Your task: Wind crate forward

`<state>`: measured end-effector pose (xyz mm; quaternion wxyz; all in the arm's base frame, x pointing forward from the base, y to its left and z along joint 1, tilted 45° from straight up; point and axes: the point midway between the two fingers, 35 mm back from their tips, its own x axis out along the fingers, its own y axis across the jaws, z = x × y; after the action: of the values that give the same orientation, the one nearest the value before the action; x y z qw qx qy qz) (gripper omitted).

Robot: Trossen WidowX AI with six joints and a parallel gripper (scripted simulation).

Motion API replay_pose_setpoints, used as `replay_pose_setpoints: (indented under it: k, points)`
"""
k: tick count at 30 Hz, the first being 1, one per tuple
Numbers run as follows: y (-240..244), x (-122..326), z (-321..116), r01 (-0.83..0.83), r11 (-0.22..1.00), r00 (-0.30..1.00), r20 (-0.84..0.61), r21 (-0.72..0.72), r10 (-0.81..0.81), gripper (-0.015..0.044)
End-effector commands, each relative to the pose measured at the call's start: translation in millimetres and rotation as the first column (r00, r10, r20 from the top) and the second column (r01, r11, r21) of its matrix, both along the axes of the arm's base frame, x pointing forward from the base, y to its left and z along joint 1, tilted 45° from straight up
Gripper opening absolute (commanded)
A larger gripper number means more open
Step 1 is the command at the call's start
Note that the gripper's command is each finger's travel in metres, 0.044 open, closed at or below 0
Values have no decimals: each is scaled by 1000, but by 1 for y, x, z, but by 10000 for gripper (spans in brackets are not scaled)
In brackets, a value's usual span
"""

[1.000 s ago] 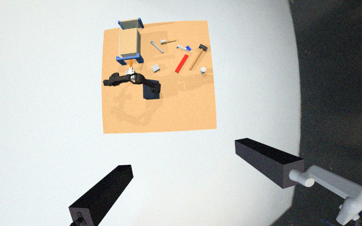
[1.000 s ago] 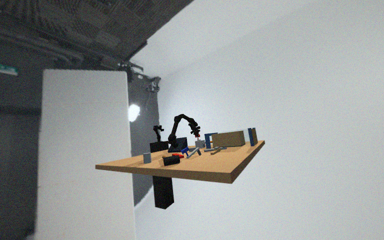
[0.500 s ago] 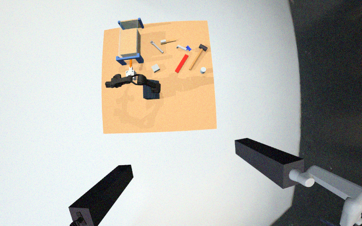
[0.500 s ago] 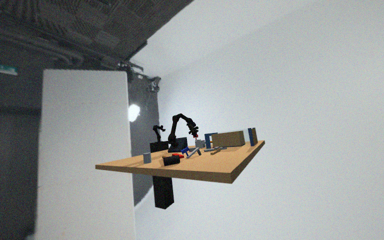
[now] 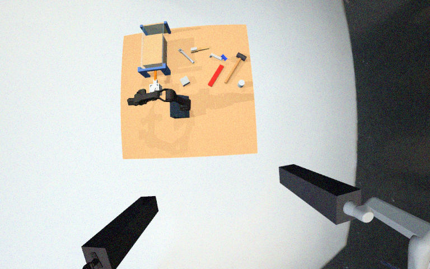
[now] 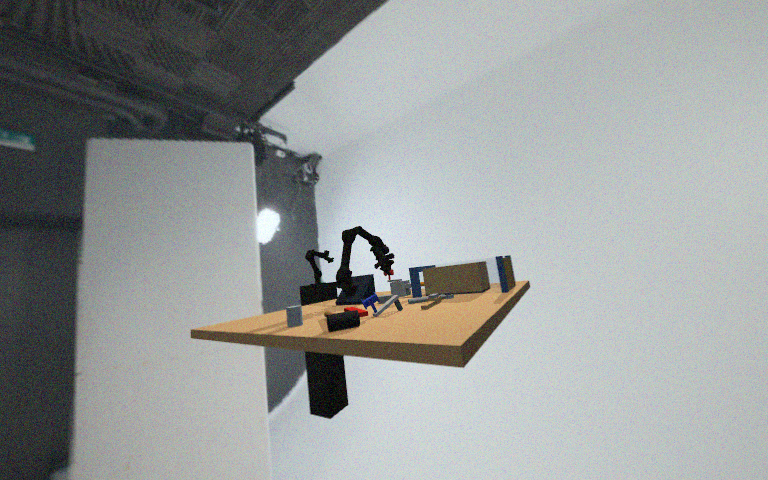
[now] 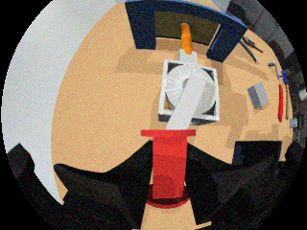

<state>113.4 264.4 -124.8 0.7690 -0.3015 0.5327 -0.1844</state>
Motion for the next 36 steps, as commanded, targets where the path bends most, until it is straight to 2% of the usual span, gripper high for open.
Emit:
replay_pose_setpoints:
  k: [1,36]
  points:
    - [-13,-6,7,2,999,1000,-7,-32,-2,0]
    - [-64,3,54,2,999,1000,-6,-37,-3,0]
